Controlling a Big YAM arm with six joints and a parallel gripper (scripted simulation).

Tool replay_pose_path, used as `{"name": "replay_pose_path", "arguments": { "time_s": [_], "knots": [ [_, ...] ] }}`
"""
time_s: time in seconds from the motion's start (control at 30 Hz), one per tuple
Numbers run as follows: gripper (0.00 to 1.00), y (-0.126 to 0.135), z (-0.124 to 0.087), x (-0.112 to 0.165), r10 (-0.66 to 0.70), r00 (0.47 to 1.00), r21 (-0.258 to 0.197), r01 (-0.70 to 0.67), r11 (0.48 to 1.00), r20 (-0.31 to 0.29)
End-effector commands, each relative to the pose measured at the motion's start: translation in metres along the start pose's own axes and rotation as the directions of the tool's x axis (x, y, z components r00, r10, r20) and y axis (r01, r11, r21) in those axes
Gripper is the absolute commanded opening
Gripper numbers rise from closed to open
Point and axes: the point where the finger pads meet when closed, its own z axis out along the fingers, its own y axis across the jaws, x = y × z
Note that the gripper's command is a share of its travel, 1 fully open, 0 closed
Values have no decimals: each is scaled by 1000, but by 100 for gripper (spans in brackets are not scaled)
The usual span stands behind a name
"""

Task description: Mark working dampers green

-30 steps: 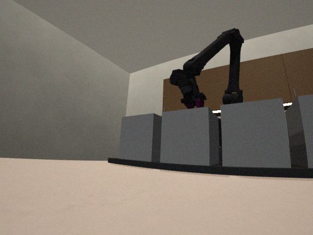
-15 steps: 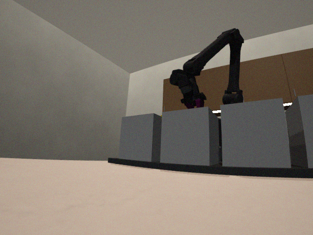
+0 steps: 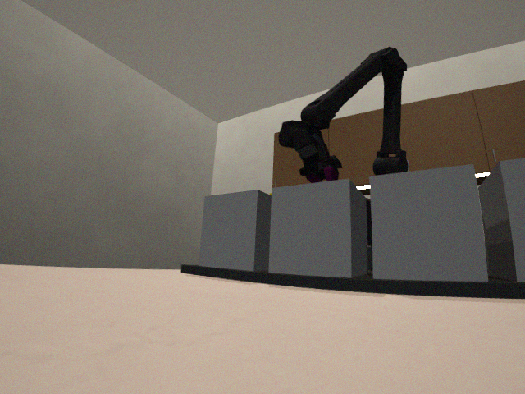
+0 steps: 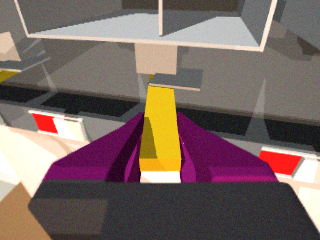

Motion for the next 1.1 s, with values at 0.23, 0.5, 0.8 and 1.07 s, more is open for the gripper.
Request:
{"name": "replay_pose_path", "arguments": {
  "time_s": [0.23,0.5,0.8,1.07],
  "knots": [
    [17,-18,-7,-11,-4,1000,-63,5,998,15],
    [17,-23,-6,-11,-4,1000,-112,5,994,15],
    [17,-29,-5,-10,-2,1000,-166,5,986,14],
    [17,-29,-3,-9,-5,1000,-186,7,983,11]
  ]
}}
